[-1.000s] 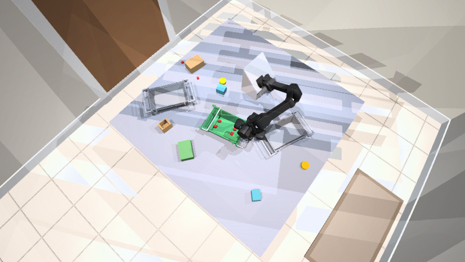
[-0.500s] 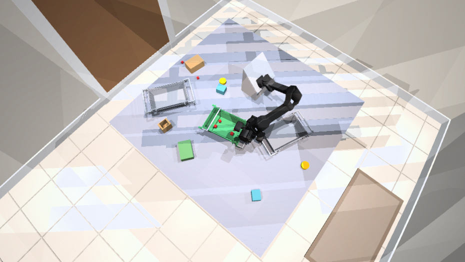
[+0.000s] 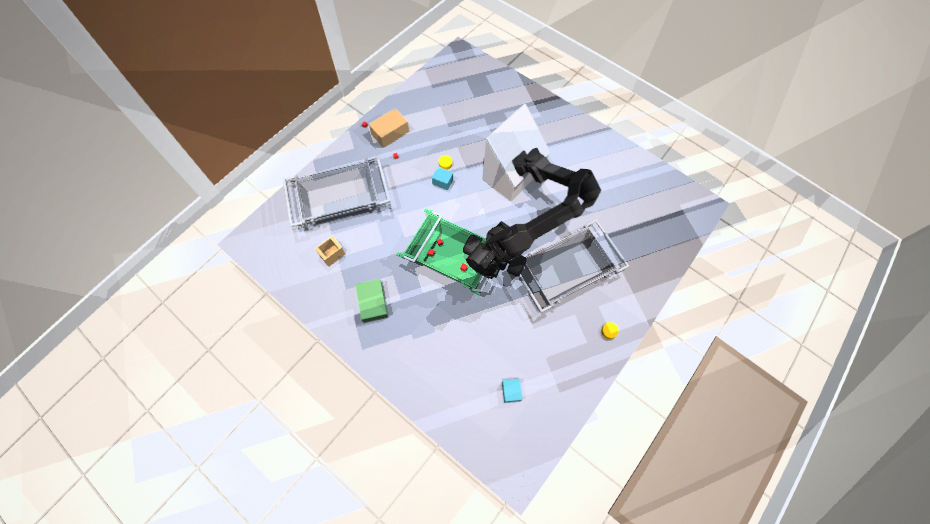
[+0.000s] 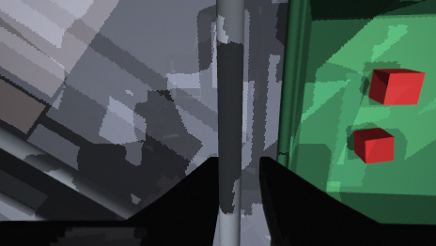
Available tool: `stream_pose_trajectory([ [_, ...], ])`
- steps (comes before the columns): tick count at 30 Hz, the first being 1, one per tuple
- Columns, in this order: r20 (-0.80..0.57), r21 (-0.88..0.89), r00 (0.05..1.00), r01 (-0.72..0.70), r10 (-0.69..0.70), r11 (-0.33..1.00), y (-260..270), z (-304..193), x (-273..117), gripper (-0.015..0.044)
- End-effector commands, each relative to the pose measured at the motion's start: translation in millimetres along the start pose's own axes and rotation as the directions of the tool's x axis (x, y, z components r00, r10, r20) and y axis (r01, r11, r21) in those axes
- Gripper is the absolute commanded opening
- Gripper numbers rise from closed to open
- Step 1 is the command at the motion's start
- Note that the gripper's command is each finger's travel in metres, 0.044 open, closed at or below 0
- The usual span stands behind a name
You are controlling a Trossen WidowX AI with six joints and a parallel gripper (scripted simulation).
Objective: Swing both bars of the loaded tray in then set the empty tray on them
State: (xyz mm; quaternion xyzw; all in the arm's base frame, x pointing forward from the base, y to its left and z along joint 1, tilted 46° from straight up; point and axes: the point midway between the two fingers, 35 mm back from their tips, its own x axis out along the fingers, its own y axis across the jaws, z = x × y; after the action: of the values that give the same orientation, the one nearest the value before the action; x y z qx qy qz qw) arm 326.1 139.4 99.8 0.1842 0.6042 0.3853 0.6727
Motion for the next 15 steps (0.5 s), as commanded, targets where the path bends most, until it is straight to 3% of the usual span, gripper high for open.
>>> stream_pose_trajectory([
  [1,0.004,0.003,0.999,0.035,-0.035,0.999,-20,3,-2,0.0083],
  [15,0.004,0.003,0.999,0.036,-0.036,0.999,-57,3,16,0.0083],
])
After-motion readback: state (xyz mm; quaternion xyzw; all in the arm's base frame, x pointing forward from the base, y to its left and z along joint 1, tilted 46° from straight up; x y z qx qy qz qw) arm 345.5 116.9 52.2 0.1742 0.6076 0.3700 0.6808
